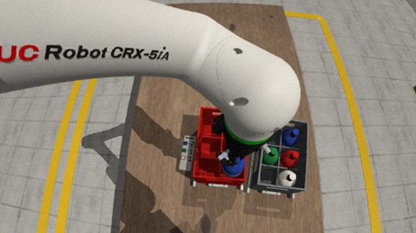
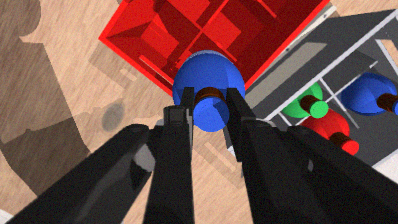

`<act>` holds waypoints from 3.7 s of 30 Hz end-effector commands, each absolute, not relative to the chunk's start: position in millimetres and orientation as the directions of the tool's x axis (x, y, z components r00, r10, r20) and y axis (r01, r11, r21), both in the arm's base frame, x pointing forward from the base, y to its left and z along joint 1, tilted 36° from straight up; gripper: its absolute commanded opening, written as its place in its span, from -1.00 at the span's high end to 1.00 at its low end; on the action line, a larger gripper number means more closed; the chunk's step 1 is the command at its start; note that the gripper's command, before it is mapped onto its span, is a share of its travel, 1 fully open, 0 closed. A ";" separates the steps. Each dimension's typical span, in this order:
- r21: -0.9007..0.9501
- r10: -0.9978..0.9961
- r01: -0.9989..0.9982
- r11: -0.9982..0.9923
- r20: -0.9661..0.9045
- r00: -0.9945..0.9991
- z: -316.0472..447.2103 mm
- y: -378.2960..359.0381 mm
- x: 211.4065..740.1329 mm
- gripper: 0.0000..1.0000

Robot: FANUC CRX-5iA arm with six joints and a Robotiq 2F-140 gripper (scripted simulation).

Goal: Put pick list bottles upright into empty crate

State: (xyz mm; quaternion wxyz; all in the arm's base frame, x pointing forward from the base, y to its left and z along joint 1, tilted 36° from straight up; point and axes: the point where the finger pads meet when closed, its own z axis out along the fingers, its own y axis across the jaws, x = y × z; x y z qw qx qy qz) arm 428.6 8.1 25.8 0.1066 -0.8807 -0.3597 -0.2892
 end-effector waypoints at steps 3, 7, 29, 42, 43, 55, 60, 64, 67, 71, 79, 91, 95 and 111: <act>0.022 0.572 0.695 -0.719 0.586 0.573 22.5 9.5 431.1 0.80; 0.022 0.572 0.695 -0.719 0.586 0.573 19.3 11.1 432.8 0.80; 0.022 0.572 0.695 -0.719 0.586 0.573 3.9 18.6 441.0 0.80; 0.022 0.572 0.695 -0.719 0.586 0.573 -5.8 23.3 446.2 0.80; 0.022 0.572 0.695 -0.719 0.586 0.573 -6.6 23.7 446.7 0.80; 0.022 0.572 0.695 -0.719 0.586 0.573 -14.7 27.7 451.0 0.80; 0.022 0.572 0.695 -0.719 0.586 0.573 -18.8 29.6 453.1 0.80; 0.022 0.572 0.695 -0.719 0.586 0.573 -20.4 30.4 454.0 0.80; 0.022 0.572 0.695 -0.719 0.586 0.573 -22.8 31.6 455.3 0.80; 0.022 0.572 0.695 -0.719 0.586 0.573 -26.1 33.2 457.0 0.80; 0.022 0.572 0.695 -0.719 0.586 0.573 -32.5 36.4 460.5 0.80; 0.022 0.572 0.695 -0.719 0.586 0.573 -40.6 40.3 464.8 0.80; 0.022 0.572 0.695 -0.719 0.586 0.573 -43.9 41.9 466.6 0.80; 0.022 0.572 0.695 -0.719 0.586 0.573 -55.2 47.4 472.6 0.80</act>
